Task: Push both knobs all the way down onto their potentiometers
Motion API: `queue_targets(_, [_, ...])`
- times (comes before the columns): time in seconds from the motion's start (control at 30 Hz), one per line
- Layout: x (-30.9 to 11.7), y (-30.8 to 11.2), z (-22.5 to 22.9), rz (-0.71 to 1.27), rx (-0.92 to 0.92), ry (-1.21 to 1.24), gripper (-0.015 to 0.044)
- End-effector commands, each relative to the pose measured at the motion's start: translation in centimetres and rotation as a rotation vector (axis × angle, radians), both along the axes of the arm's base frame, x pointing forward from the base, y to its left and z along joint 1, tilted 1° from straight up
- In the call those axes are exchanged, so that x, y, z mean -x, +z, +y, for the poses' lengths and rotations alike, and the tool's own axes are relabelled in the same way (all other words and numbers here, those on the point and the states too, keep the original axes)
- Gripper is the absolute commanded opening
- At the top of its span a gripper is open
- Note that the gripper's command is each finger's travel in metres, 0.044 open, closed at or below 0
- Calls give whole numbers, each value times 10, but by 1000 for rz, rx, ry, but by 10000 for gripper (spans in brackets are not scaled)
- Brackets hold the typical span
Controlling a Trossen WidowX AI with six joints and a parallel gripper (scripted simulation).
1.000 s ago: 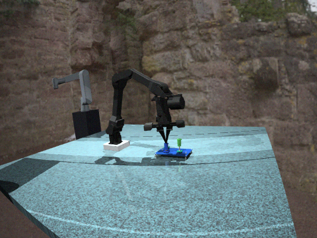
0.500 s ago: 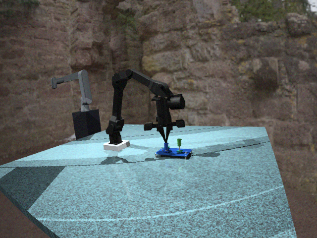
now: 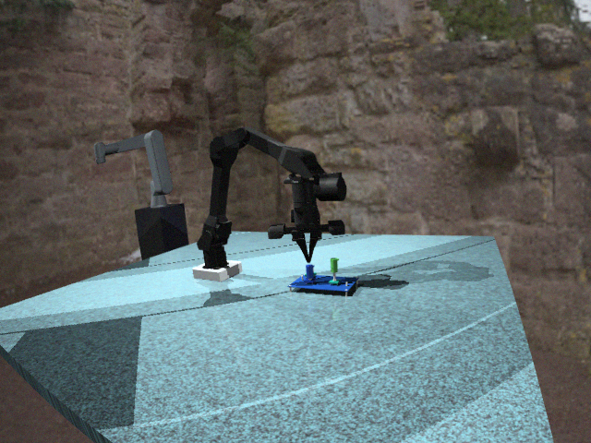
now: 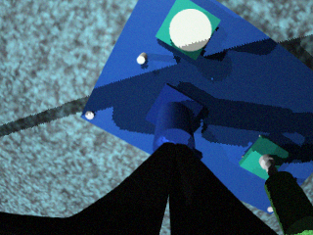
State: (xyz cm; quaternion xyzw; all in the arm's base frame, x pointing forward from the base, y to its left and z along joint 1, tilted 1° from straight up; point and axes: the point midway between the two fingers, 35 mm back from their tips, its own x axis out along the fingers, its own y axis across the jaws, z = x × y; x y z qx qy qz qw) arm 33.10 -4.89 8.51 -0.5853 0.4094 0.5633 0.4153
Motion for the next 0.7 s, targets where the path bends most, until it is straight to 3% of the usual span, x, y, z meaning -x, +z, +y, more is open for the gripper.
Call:
queue_targets(0.0, [0,8,-1,-4,6,2,0])
queue_targets(0.03, [0,9,-1,-4,6,2,0])
queue_targets(0.3, [0,3,0,0,0,0,210])
queue_targets(0.57, [-10,20,6,-50,2,-195,0])
queue_targets(0.67, [-14,23,5,-50,-3,-299,0])
